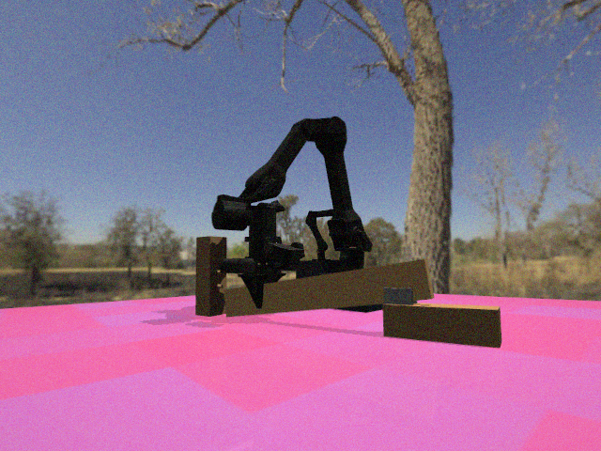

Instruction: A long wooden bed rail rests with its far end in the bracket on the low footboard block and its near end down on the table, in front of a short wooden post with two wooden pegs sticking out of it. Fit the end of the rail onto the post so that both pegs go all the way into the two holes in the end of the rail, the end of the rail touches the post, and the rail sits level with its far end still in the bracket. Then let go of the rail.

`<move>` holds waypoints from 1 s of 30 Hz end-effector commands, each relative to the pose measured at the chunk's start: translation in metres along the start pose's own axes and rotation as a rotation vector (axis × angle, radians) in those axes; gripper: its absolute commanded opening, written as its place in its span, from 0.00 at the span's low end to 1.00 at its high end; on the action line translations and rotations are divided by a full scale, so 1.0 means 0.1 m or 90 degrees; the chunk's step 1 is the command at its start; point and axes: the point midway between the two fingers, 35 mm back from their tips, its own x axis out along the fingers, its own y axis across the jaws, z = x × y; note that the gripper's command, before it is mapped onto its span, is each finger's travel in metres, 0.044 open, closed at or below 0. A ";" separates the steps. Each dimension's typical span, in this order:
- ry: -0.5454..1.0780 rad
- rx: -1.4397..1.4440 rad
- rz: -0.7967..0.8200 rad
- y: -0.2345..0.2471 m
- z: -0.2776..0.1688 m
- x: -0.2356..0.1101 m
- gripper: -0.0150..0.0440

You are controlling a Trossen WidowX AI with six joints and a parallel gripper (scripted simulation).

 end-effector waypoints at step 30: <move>-0.002 0.000 0.000 -0.03 0.00 -0.17 0.25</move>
